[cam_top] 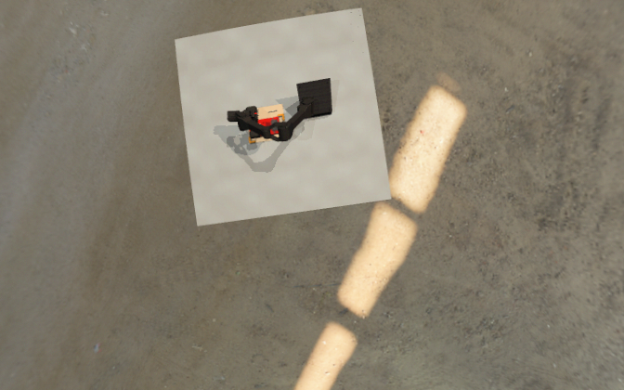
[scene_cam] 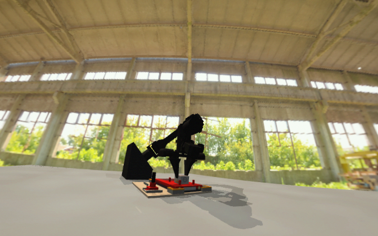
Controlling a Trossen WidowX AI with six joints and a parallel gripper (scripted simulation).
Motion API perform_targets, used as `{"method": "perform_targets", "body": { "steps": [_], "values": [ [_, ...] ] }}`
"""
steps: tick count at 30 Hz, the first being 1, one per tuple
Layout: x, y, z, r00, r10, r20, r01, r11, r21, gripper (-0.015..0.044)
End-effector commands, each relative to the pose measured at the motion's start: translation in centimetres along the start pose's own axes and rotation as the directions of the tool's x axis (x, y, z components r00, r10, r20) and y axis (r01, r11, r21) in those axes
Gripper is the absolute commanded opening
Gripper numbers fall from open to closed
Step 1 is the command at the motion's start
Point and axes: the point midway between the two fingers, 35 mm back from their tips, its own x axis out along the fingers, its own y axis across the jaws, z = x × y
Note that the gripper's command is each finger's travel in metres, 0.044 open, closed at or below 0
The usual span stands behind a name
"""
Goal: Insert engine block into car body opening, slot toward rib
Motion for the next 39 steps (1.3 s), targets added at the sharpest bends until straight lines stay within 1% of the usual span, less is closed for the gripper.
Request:
{"method": "perform_targets", "body": {
  "steps": [1,6,16,17,25,28,33,39],
  "values": [
    [0.1,0.0,-0.1,1.000,0.005,0.000,-0.005,1.000,0.005,0.0160],
    [0.2,0.0,-0.1,1.000,0.005,0.000,-0.005,1.000,0.005,0.0160],
    [0.1,0.0,0.0,1.000,0.000,0.000,0.000,1.000,0.000,0.0422],
    [0.1,0.0,0.0,1.000,0.000,0.000,0.000,1.000,0.000,0.0440],
    [0.1,0.0,0.0,1.000,0.000,0.000,0.000,1.000,0.000,0.0440],
    [-1.3,-0.1,0.0,1.000,0.005,0.000,-0.005,1.000,0.005,0.0440],
    [-1.3,-0.1,0.0,1.000,0.005,0.000,-0.005,1.000,0.005,0.0440],
    [-1.3,-0.1,0.0,1.000,0.005,0.000,-0.005,1.000,0.005,0.0282]
  ]
}}
